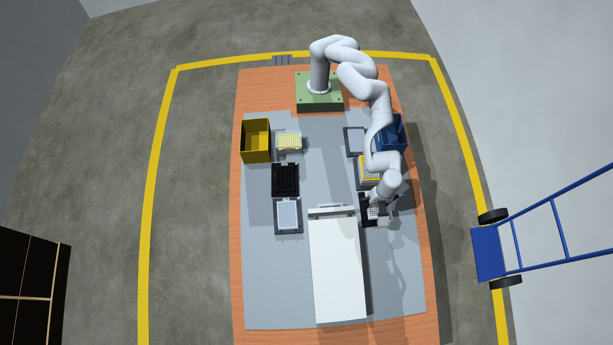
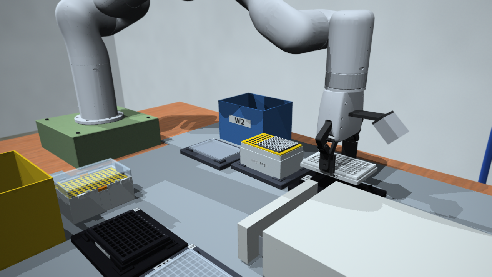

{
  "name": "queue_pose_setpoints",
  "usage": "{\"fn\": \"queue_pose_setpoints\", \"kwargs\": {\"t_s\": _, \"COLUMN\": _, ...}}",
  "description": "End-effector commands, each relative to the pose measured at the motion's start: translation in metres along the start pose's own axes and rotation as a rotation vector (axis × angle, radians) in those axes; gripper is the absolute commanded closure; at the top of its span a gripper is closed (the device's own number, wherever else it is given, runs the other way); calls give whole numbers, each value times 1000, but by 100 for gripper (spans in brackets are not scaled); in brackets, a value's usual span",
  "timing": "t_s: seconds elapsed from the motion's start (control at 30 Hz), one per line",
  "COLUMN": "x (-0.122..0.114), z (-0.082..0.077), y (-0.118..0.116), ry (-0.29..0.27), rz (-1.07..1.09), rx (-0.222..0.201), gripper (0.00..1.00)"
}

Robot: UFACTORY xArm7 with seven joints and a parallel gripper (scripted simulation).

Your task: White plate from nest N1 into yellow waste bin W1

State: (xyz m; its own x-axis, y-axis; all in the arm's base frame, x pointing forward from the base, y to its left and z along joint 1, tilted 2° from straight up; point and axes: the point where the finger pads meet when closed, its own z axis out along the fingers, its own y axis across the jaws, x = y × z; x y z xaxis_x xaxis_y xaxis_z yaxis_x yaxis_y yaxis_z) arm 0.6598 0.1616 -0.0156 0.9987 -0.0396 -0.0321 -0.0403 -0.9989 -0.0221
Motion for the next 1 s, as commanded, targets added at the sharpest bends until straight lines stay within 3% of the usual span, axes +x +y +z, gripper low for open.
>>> {"fn": "queue_pose_setpoints", "kwargs": {"t_s": 0.0, "x": 2, "z": -13, "y": 0, "ry": 6, "rz": 0, "rx": 1, "gripper": 100}}
{"fn": "queue_pose_setpoints", "kwargs": {"t_s": 0.97, "x": 1, "z": -55, "y": 0, "ry": 6, "rz": 0, "rx": 1, "gripper": 100}}
